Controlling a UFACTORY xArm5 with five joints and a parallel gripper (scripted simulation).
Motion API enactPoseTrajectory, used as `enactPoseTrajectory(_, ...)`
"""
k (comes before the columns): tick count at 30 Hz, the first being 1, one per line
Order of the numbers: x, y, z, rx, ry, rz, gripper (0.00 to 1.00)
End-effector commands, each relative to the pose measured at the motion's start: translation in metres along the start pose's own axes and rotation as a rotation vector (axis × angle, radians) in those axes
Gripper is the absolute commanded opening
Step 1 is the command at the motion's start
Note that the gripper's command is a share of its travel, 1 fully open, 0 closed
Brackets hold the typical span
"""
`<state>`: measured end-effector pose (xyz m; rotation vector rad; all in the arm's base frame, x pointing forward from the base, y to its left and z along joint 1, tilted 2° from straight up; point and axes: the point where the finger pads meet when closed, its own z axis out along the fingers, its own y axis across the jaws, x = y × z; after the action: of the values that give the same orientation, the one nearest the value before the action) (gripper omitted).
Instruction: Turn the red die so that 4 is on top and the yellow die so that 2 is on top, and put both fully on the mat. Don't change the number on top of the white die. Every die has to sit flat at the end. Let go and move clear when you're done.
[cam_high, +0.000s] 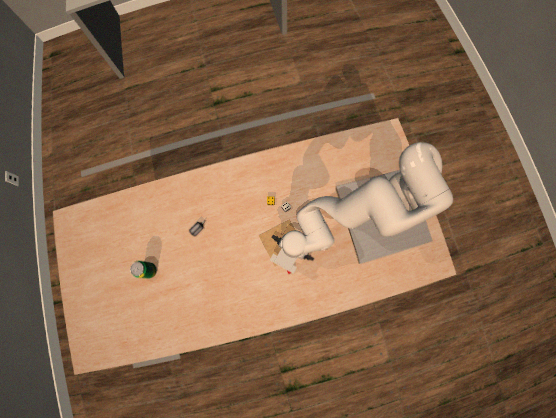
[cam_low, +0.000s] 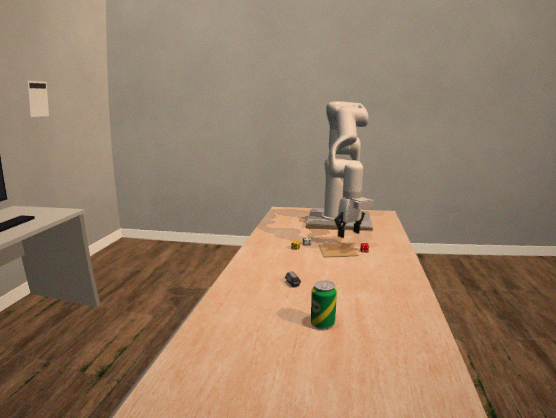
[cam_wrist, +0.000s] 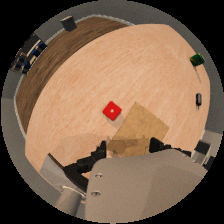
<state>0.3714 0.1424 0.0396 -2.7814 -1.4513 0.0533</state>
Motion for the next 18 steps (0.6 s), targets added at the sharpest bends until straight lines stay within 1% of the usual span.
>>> enactPoseTrajectory(1,0.000,0.001,-0.020,-0.002,0.002,0.000,1.00)
enactPoseTrajectory(7,-0.001,0.002,-0.064,-0.001,0.002,0.000,1.00)
enactPoseTrajectory(10,-0.002,0.002,-0.081,-0.001,0.002,0.000,1.00)
enactPoseTrajectory(13,-0.002,0.003,-0.090,-0.001,0.002,0.000,1.00)
enactPoseTrajectory(18,-0.002,0.003,-0.092,-0.001,0.002,0.000,1.00)
